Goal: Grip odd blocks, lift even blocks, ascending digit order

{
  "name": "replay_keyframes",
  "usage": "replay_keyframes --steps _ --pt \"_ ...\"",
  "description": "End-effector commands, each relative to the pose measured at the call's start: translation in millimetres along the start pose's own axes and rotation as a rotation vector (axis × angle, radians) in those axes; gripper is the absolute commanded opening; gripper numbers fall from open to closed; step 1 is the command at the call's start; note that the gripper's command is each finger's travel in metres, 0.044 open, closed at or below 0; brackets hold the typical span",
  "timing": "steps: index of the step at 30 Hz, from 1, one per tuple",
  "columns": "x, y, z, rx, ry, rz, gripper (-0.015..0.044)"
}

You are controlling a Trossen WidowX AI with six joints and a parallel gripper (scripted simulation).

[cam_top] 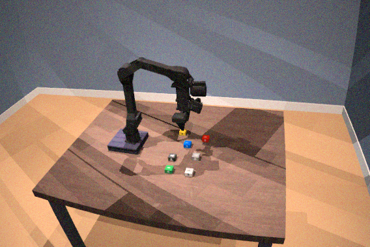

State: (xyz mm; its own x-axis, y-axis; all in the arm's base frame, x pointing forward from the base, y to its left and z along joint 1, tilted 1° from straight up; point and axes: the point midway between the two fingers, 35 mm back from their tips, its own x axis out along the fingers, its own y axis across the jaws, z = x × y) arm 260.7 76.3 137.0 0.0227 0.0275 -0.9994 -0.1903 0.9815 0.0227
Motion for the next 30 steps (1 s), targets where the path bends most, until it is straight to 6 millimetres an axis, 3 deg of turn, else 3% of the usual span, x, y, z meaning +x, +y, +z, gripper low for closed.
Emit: replay_keyframes --steps 1,12,21,30 --pt "-1.5 1.2 1.9 0.005 -0.006 0.001 0.0400" --pt "-1.5 3.2 1.4 0.005 -0.006 0.001 0.0400" --pt "-1.6 93.1 -40.8 0.005 -0.002 0.013 0.0400" --pt "-1.7 98.9 -45.1 0.005 -0.001 0.011 0.0400"
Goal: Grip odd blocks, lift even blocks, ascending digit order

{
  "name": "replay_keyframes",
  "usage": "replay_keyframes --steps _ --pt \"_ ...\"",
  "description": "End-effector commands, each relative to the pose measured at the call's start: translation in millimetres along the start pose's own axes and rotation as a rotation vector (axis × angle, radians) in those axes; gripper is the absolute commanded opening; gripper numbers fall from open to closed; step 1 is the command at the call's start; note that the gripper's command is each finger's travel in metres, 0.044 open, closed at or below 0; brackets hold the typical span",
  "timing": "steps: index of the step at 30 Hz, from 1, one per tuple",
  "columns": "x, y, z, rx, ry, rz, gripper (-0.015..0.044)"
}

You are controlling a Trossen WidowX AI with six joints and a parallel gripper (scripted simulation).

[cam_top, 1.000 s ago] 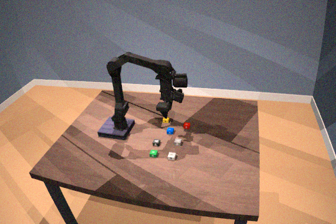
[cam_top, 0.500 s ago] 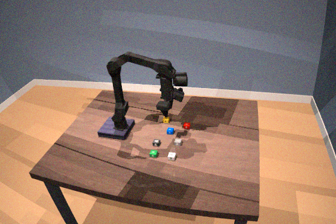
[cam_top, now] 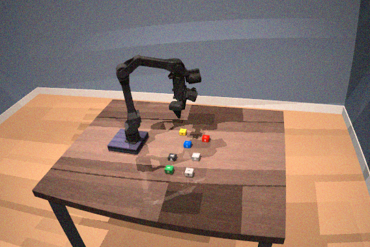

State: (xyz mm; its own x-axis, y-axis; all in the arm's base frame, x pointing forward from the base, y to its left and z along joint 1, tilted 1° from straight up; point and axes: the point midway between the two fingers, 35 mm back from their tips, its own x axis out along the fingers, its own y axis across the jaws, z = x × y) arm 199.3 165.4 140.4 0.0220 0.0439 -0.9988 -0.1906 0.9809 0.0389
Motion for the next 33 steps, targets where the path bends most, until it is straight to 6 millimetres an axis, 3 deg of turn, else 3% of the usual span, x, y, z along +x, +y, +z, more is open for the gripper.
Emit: replay_keyframes --steps 1,12,17,21,23,33 --pt "0.6 -0.3 -1.9 0.005 0.001 -0.005 0.0400" --pt "0.2 -0.3 0.1 0.005 0.001 -0.005 0.0400" --pt "-5.7 -5.7 55.3 0.005 -0.004 -0.006 0.0400" --pt "-4.1 -20.4 106.5 0.005 -0.009 -0.008 0.0400" --pt "-2.2 -27.1 122.4 0.005 -0.010 -0.008 0.0400" --pt "-1.9 -28.0 124.4 0.005 -0.010 -0.009 0.0400"
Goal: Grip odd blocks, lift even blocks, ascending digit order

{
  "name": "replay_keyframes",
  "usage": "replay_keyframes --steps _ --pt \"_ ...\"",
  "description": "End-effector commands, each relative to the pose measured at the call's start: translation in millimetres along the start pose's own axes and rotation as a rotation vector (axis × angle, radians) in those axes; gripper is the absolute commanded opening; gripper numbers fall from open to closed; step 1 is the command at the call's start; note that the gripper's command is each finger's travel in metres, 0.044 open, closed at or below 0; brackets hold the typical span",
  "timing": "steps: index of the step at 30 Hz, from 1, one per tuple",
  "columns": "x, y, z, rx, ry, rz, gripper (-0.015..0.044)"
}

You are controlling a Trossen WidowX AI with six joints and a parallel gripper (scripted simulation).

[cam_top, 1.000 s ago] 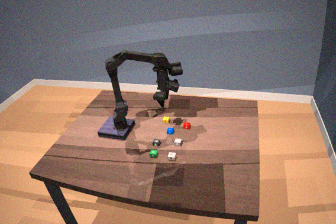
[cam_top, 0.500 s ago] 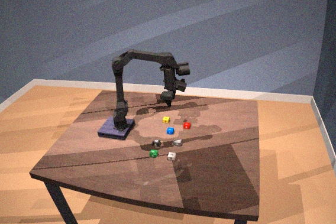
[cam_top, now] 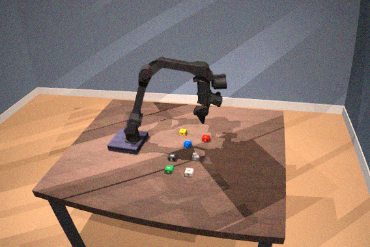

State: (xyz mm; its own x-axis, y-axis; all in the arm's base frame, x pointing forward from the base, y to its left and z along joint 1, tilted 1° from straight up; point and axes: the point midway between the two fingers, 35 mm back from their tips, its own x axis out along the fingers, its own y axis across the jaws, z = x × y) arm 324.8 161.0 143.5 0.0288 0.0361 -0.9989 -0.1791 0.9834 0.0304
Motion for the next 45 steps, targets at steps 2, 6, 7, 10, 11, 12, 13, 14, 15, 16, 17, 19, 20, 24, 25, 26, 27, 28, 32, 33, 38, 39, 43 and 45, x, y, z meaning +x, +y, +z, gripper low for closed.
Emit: replay_keyframes --steps 2,6,7,10,11,12,13,14,15,16,17,19,20,24,25,26,27,28,32,33,38,39,43,45 --pt "-1.4 0.2 2.0 -0.007 -0.005 0.000 0.0400" --pt "-1.4 0.2 2.0 -0.007 -0.005 0.000 0.0400" --pt "-1.4 0.2 2.0 -0.007 -0.005 0.000 0.0400" --pt "-1.4 0.2 2.0 -0.007 -0.005 0.000 0.0400" --pt "-1.4 -2.5 2.4 -0.006 -0.005 0.000 0.0400" --pt "-1.5 -10.8 3.2 -0.005 -0.005 -0.001 0.0400" --pt "-1.5 -24.5 4.1 -0.002 -0.005 -0.002 0.0400" --pt "-1.6 -41.6 4.5 0.001 -0.006 -0.003 0.0400" --pt "-1.7 -58.7 4.1 0.005 -0.006 -0.005 0.0400" --pt "-1.8 -75.6 2.8 0.008 -0.006 -0.006 0.0400" --pt "-1.9 -92.2 0.7 0.012 -0.006 -0.007 0.0400" --pt "-1.9 -123.6 -4.8 0.008 -0.005 -0.011 0.0400" --pt "-1.9 -135.0 -7.1 0.000 -0.005 -0.013 0.0400" --pt "-1.8 -143.9 -9.2 -0.007 -0.004 -0.014 0.0400" --pt "-1.8 -143.9 -9.2 -0.007 -0.004 -0.014 0.0400" --pt "-1.8 -143.9 -9.2 -0.007 -0.004 -0.014 0.0400" --pt "-1.8 -143.9 -9.2 -0.007 -0.004 -0.014 0.0400" --pt "-1.8 -143.9 -9.2 -0.007 -0.004 -0.014 0.0400" --pt "-1.8 -143.9 -9.2 -0.007 -0.004 -0.014 0.0400" --pt "-1.8 -143.9 -9.2 -0.007 -0.004 -0.014 0.0400" --pt "-1.8 -143.9 -9.2 -0.007 -0.004 -0.014 0.0400" --pt "-1.8 -143.9 -9.2 -0.007 -0.004 -0.014 0.0400" --pt "-1.8 -143.9 -9.2 -0.007 -0.004 -0.014 0.0400" --pt "-2.1 -154.2 -9.1 -0.006 -0.004 -0.016 0.0400"
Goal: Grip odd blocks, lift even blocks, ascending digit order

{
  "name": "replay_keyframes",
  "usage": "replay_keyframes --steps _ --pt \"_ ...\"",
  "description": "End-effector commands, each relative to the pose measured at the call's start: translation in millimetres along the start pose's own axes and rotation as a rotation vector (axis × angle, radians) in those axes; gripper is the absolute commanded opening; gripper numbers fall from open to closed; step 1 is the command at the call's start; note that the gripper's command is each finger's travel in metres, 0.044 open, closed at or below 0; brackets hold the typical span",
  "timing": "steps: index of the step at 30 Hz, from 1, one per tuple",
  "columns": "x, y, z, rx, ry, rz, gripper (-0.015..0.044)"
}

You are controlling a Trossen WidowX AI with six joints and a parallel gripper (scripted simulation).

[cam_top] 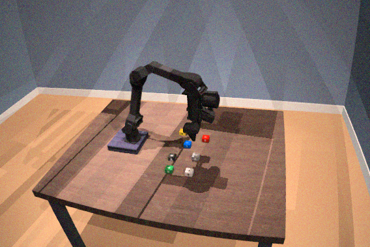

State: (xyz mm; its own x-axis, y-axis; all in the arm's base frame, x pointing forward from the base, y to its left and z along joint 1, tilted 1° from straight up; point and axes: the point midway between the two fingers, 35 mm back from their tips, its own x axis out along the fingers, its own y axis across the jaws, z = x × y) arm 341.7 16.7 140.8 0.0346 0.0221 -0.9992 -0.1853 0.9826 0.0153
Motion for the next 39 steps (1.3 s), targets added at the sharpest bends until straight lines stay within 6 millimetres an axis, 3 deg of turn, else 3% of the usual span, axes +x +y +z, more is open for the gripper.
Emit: replay_keyframes --steps 1,5,7,30,32,37,39 --pt "0.0 -22.2 -0.5 0.003 -0.001 -0.003 0.0400" --pt "-0.4 -86.2 -10.4 0.002 0.000 -0.009 0.0400" --pt "-0.6 -105.6 -16.0 0.000 0.001 -0.010 0.0400" --pt "-0.8 -108.8 -18.8 0.000 0.001 -0.010 0.0400" --pt "-1.8 -113.9 -34.8 0.000 0.003 -0.011 0.0400" --pt "-0.8 -124.5 -97.1 0.000 0.009 -0.012 0.0400" --pt "-0.1 -124.8 -105.2 0.000 0.010 -0.012 0.0400"
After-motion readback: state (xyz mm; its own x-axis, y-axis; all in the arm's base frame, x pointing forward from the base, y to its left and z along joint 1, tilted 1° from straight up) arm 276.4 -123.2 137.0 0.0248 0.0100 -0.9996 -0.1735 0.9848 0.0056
